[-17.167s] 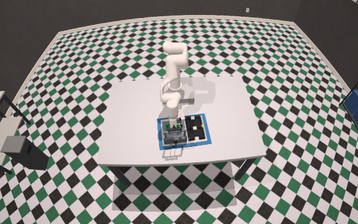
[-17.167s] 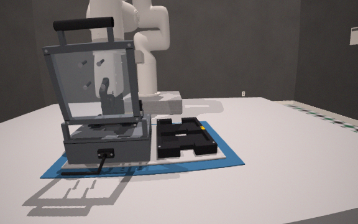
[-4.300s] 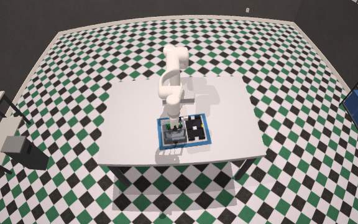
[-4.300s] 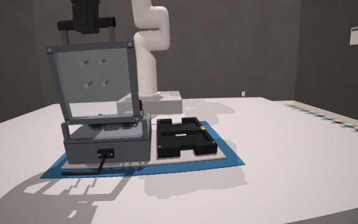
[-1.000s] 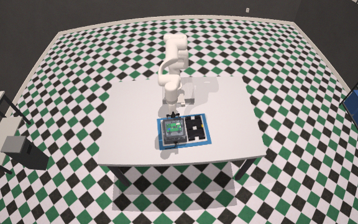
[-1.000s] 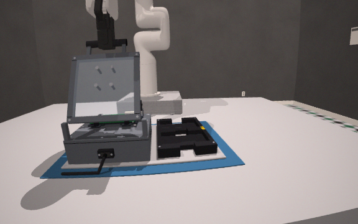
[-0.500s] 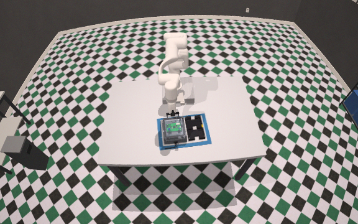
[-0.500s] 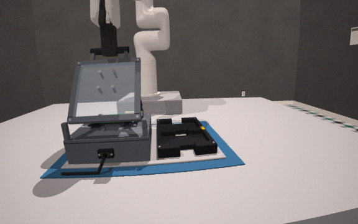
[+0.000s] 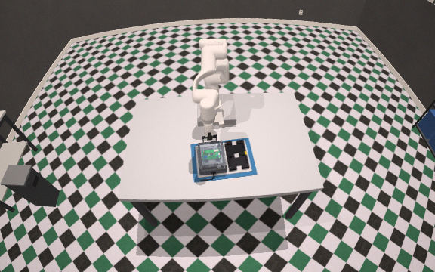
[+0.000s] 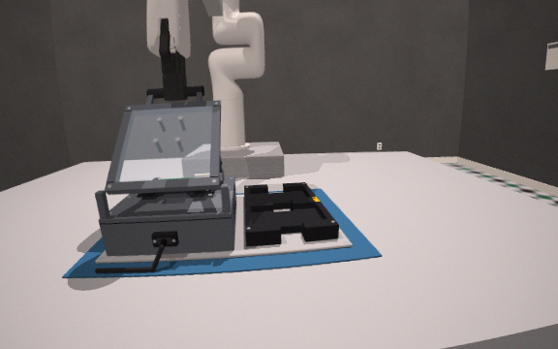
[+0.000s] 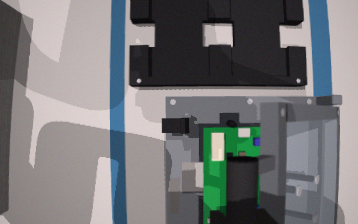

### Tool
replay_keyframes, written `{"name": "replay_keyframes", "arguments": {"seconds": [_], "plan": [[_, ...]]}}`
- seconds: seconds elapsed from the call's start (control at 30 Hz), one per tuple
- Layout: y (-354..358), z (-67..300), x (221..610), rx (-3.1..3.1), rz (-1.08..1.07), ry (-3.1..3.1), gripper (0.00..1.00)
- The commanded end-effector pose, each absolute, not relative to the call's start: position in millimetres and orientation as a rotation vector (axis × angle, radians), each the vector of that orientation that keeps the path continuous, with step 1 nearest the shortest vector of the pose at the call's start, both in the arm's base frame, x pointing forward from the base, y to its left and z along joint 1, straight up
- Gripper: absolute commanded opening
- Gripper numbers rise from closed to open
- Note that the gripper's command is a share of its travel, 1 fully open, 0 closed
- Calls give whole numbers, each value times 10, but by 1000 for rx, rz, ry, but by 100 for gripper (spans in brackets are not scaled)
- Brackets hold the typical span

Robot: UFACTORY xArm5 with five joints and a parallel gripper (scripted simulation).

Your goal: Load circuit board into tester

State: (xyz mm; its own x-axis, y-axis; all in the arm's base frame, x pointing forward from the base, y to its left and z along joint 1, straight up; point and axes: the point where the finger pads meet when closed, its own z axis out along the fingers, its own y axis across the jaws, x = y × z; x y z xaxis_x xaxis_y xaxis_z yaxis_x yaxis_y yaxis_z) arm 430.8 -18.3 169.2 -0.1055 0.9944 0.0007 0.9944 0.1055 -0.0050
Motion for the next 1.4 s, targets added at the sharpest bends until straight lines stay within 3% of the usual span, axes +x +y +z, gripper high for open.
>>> {"name": "replay_keyframes", "arguments": {"seconds": [0.0, 1.37], "plan": [[-188, 1657, 4270, -2101, 0, -2336, 0], [-231, 976, 3869, -2101, 0, -2336, 0]]}}
